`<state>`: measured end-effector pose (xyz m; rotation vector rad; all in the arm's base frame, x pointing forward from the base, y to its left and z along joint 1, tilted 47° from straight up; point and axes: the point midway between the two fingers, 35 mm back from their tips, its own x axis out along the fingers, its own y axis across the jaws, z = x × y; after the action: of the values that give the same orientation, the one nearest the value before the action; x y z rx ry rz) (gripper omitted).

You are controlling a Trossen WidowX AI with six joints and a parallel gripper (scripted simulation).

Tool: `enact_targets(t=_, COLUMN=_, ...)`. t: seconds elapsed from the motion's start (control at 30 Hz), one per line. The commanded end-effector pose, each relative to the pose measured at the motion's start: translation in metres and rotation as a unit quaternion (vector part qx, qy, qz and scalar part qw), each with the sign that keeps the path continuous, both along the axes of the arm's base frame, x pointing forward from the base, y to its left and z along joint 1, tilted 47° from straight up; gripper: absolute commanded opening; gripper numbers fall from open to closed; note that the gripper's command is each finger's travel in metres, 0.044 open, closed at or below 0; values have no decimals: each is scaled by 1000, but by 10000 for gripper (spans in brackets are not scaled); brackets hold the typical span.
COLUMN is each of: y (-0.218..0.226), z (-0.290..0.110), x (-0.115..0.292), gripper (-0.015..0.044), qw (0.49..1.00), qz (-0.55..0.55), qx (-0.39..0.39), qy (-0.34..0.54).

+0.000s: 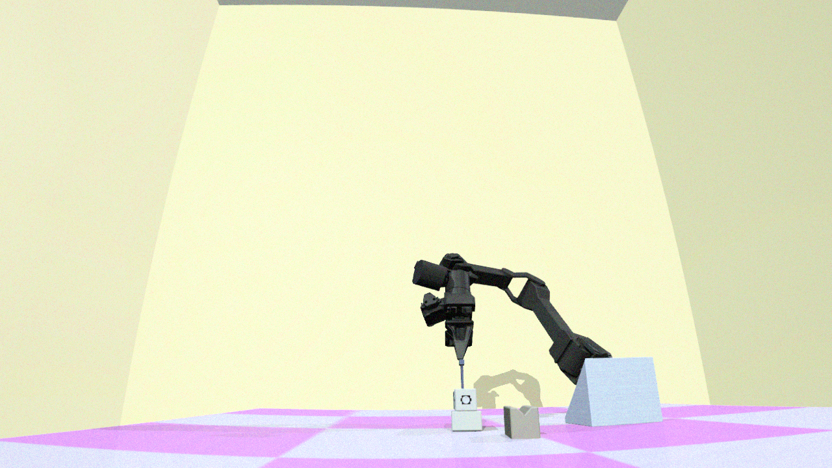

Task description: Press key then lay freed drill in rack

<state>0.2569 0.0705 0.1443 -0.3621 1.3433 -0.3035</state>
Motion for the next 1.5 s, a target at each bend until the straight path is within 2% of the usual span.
enact_targets(t=0.0, y=-4, z=-4, x=-3, gripper=0, qw=1000, qz=-2, qx=-6, qy=6)
enact_targets(t=0.73, y=-4, z=-4, x=-11, gripper=0, qw=1000, qz=-2, qx=-6, qy=6)
enact_targets(t=1.47, y=-7, z=-7, x=-3, gripper=0, qw=1000, qz=-2, qx=-6, qy=6)
